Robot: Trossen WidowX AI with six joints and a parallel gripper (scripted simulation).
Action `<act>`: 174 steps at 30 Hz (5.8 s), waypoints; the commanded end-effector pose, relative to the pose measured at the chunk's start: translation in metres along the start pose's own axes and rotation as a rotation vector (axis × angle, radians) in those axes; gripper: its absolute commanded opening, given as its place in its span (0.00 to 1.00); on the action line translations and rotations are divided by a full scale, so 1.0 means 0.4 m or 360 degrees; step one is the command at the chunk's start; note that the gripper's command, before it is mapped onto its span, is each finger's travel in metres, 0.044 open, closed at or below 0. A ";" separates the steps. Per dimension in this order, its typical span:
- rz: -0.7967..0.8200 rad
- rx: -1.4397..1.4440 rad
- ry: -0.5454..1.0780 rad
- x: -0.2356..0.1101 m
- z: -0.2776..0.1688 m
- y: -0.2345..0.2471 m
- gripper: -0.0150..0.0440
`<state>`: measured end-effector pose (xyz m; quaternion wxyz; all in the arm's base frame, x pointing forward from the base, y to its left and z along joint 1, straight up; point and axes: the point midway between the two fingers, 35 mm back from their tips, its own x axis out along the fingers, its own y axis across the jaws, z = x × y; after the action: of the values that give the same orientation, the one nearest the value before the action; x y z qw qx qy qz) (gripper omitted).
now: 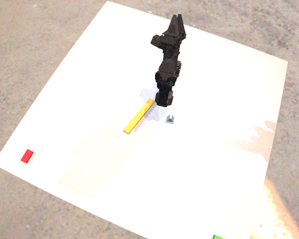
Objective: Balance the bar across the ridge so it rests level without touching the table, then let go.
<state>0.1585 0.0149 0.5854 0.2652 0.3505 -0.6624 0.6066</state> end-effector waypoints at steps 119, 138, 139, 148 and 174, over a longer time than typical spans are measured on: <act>0.2710 0.1411 -0.2245 -0.229 0.750 0.489 0.79; 0.3103 0.1047 -0.2467 -0.474 0.746 0.428 0.79; 0.3123 0.1022 -0.2474 -0.488 0.743 0.425 0.79; 0.3277 0.0791 -0.2502 -0.597 0.712 0.406 0.79; 0.3377 -0.0072 -0.2533 -0.908 0.530 0.417 0.79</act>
<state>0.2633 -0.1506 0.1859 -0.7989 -0.0766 -0.5781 0.1477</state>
